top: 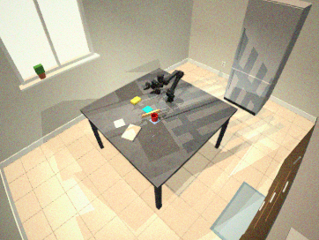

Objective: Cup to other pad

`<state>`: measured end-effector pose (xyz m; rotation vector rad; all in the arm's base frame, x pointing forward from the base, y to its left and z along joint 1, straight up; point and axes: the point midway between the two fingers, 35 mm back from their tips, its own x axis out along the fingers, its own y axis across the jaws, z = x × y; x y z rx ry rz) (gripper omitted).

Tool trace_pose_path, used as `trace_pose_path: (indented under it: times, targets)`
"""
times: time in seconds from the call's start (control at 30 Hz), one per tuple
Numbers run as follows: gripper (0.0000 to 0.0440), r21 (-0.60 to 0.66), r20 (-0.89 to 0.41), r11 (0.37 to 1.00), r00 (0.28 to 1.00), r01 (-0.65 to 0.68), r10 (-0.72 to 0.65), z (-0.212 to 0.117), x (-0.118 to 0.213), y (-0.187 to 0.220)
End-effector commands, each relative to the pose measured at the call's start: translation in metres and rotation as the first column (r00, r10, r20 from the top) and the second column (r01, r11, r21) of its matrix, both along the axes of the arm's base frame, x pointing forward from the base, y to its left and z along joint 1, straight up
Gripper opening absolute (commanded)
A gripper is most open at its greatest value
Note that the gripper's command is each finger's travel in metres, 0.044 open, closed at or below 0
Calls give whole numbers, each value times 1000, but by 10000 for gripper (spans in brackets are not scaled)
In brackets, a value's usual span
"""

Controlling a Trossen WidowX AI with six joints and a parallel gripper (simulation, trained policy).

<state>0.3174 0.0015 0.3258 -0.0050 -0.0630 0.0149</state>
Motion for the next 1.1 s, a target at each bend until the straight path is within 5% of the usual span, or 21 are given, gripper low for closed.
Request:
trace_pose_path:
  times: [0.0, 0.43, 0.67, 1.07]
  targets:
    - [374, 0, 0, 1000, 1000, -3, 3, 1, 0, 1]
    - [51, 36, -79, 999, 997, -9, 12, 5, 12, 7]
    - [115, 93, -136, 995, 990, -22, 34, 7, 21, 15]
    - [112, 201, -249, 979, 966, -26, 77, 8, 37, 29]
